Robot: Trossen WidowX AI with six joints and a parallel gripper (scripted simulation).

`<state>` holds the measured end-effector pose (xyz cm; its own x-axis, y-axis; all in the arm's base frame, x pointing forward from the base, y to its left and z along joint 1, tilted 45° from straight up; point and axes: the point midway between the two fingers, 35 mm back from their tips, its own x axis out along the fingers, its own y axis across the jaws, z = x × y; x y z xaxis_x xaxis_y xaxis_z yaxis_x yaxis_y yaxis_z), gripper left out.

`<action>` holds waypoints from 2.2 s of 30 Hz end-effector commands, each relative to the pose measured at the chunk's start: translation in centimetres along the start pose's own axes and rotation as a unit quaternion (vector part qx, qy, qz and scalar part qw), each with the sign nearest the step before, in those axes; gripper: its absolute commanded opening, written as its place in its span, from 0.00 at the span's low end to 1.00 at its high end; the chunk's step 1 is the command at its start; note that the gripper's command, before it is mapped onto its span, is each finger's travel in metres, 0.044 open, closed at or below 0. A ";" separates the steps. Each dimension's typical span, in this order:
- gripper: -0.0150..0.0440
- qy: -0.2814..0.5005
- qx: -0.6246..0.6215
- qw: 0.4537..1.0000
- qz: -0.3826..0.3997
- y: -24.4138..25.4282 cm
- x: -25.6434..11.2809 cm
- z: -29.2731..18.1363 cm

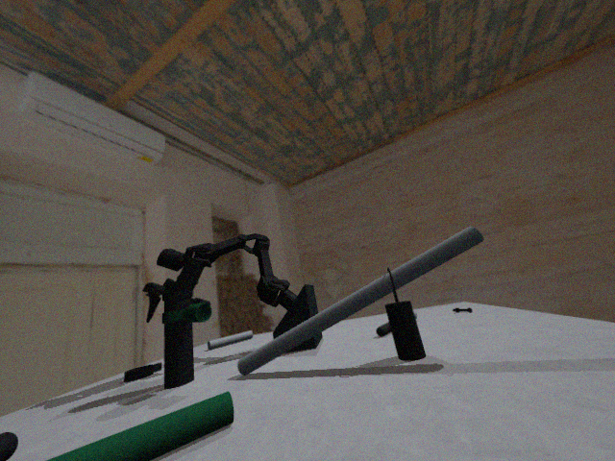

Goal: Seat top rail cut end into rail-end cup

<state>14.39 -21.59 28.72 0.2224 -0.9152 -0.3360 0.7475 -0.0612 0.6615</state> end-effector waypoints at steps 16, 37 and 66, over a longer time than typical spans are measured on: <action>1.00 0.180 -0.296 0.882 0.320 14.1 -9.2 -12.3; 1.00 0.161 -0.807 0.528 0.212 -2.6 -19.9 -32.6; 1.00 -0.045 -0.987 -0.064 0.138 2.0 -12.7 -21.6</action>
<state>27.68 1.61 18.39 0.4748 -0.7192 -0.5072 -0.6445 0.1083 -0.7569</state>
